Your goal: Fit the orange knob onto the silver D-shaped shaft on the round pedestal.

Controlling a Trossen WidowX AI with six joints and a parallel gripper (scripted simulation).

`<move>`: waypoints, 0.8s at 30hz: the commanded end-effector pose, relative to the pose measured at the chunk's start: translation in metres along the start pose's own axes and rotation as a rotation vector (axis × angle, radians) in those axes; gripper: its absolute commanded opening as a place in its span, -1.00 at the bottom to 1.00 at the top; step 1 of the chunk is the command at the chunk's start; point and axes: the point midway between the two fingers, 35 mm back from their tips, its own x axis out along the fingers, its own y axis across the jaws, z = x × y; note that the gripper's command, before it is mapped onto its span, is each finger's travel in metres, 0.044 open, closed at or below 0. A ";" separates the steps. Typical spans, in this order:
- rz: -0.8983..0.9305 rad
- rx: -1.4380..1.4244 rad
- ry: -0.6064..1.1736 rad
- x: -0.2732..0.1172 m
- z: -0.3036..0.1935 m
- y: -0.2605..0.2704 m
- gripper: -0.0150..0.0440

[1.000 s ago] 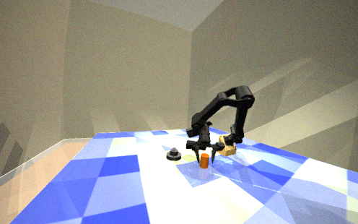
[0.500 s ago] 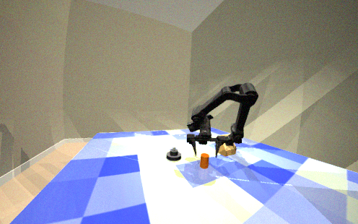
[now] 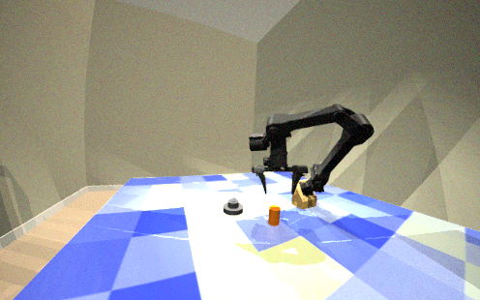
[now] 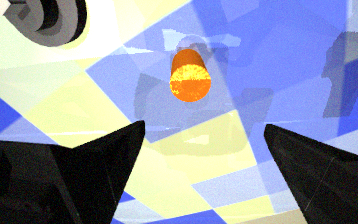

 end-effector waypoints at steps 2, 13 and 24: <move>0.059 0.010 -0.216 -0.013 -0.002 0.005 1.00; 0.043 -0.138 -0.220 -0.013 -0.002 0.005 1.00; -0.030 -0.782 -0.227 -0.013 -0.002 0.005 1.00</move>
